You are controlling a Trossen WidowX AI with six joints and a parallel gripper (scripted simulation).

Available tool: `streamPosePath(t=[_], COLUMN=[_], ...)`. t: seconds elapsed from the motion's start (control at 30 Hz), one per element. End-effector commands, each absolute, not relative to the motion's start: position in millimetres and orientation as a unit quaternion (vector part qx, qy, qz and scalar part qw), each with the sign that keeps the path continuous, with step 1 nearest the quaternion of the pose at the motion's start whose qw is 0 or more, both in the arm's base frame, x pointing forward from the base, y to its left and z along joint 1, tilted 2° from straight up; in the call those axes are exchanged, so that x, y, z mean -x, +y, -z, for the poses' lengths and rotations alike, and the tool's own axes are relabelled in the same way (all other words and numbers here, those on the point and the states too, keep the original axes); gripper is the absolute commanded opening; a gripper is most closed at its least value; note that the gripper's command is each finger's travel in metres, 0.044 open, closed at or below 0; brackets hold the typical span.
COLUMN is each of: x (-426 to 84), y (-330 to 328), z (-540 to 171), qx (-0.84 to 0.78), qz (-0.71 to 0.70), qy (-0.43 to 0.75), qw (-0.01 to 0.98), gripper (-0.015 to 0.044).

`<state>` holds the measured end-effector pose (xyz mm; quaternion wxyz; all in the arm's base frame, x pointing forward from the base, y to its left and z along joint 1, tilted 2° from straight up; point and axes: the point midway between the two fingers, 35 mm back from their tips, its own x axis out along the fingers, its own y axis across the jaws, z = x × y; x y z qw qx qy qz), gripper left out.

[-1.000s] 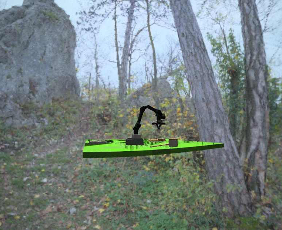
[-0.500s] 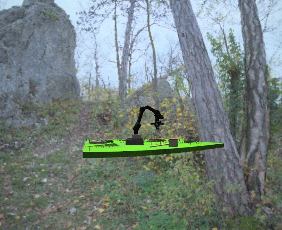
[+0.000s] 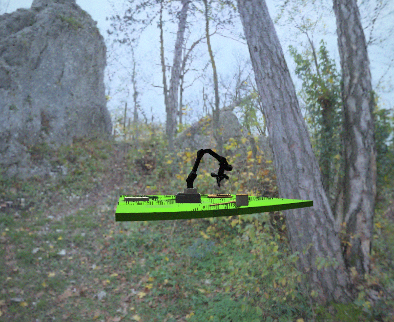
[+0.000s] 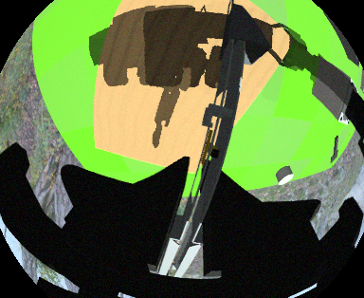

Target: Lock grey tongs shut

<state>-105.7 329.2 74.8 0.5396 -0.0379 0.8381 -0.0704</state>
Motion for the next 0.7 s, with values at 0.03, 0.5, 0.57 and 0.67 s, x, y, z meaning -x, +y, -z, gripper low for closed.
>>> streamPosePath(t=[0.03, 0.5, 0.57, 0.67], x=[104.0, 85.6, 80.7, 76.7], y=[328.3, 335.0, 336.9, 338.4], z=[-73.5, -87.0, -90.7, -93.6], qx=[0.043, -0.016, -0.032, -0.046], qz=[0.069, 0.028, 0.017, 0.009], qy=[0.886, 0.973, 0.980, 0.984], qw=[0.458, 0.228, 0.195, 0.170], gripper=[-0.0150, -0.0150, -0.0150, -0.0150])
